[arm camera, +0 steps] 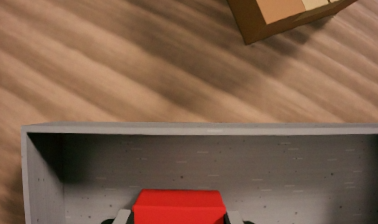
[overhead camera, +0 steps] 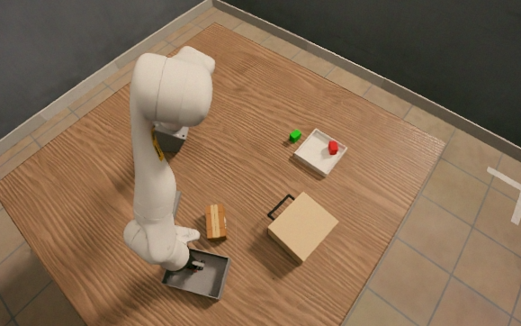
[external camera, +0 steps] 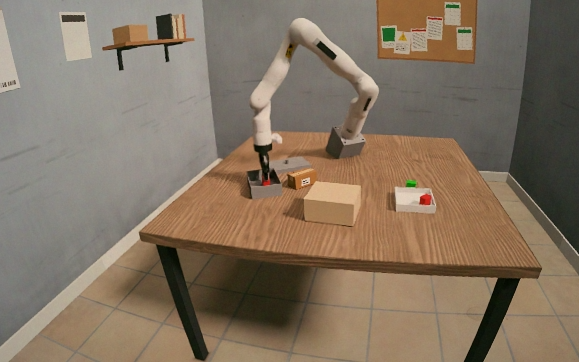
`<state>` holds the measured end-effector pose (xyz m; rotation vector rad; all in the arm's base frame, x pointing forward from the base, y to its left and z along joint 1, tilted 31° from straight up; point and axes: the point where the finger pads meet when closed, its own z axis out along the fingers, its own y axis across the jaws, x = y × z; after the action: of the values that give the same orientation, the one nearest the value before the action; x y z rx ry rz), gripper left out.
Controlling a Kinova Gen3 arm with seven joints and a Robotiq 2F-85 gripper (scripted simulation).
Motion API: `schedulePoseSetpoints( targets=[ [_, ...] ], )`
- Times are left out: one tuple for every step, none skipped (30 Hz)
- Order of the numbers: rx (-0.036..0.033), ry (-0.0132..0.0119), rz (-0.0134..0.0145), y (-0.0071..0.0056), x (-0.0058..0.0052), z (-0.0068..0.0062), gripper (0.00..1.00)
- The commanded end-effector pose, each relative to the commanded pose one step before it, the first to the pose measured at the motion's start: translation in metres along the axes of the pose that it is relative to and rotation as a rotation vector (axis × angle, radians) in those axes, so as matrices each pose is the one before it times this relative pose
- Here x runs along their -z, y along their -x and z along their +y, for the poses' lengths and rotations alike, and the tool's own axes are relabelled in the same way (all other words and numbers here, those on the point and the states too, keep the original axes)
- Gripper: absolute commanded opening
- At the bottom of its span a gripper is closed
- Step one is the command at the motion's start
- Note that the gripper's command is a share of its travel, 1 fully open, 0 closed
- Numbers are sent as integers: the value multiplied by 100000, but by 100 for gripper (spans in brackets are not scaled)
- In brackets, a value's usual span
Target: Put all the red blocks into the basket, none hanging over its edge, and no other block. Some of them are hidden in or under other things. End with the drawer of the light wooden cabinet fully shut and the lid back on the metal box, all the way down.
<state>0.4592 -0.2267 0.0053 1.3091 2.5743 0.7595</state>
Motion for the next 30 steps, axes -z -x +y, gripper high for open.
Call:
schedulePoseSetpoints(
  targets=[
    [147,291,-512,251,-95,292,10],
    [-2,-2,6,-3,74,-1,10],
    [77,1,-126,33,160,38,10],
    [89,0,-146,37,193,43,10],
    [98,0,-162,43,224,48,10],
    [8,203,664,-208,174,67,10],
    [-3,162,559,-177,190,49,10],
    [-1,-5,4,-3,215,-2,10],
    [0,0,0,0,0,0,10],
    [0,0,0,0,0,0,10],
    [-1,-377,-1225,380,242,-117,10],
    [2,181,605,-185,265,56,10],
    [3,181,606,-186,289,58,10],
    [8,-2,-22,11,312,2,10],
    [10,-2,-29,15,335,3,10],
    [12,-1,-34,18,355,4,10],
    [-1,-8,1,-2,367,-2,10],
    [-1,-9,1,-2,383,-2,10],
    [-1,-10,1,-3,398,-3,10],
    [-1,-10,1,-3,411,-3,10],
    [-1,-10,1,-2,421,-3,10],
    [-1,-10,1,-2,430,-3,10],
    [-2,-10,1,-3,437,-3,10],
    [-2,-11,1,-3,443,-3,10],
    [-2,-11,1,-3,446,-3,10],
    [0,0,0,0,0,0,10],
    [0,0,0,0,0,0,10],
    [-2,-46,-128,37,447,-14,10],
    [-2,25,130,-42,446,8,10],
    [-2,-11,1,-3,444,-3,10]
  ],
)
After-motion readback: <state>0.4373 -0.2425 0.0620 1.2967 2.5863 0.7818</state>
